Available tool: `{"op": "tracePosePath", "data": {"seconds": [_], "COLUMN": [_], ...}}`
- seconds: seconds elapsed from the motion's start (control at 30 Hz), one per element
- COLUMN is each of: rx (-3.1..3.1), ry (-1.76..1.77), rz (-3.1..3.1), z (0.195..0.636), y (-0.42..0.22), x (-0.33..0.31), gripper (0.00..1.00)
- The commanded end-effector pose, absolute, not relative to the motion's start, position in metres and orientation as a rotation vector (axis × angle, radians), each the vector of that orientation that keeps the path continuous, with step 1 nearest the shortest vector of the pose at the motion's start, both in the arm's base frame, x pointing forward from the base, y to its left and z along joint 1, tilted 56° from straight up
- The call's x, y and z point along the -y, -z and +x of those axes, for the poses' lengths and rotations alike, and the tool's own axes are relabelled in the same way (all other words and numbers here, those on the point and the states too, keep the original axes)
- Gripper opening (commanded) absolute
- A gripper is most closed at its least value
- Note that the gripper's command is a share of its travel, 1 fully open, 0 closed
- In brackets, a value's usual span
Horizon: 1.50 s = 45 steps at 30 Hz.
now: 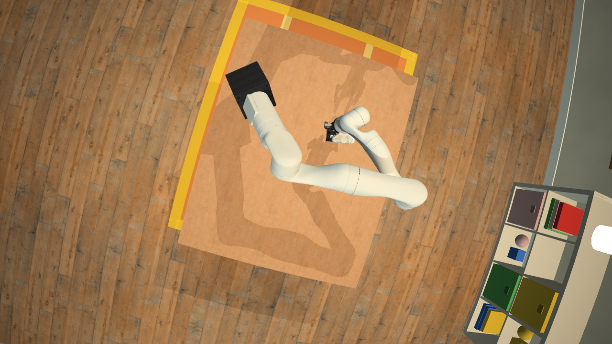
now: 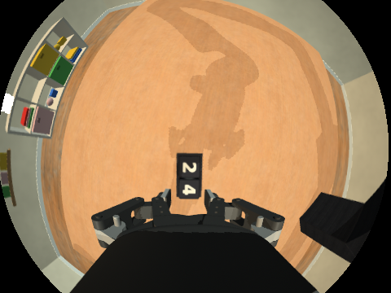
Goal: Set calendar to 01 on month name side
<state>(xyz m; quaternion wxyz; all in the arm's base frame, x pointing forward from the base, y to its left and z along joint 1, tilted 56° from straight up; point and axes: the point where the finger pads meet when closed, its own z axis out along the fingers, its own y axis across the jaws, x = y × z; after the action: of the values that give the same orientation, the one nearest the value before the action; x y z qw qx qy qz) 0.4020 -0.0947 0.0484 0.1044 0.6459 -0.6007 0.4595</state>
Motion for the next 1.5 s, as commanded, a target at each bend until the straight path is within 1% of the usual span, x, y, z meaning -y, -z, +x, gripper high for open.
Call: {"op": "tracePosePath", "data": {"seconds": [0.0,1.47], "rx": [1.772,1.772], "ry": [-1.350,-1.350], "rz": [1.899,1.899], "z": [0.4022,0.4082], "y": [-0.0453,-0.0382], "x": [0.0988,0.1076], "gripper": [0.48,0.48]}}
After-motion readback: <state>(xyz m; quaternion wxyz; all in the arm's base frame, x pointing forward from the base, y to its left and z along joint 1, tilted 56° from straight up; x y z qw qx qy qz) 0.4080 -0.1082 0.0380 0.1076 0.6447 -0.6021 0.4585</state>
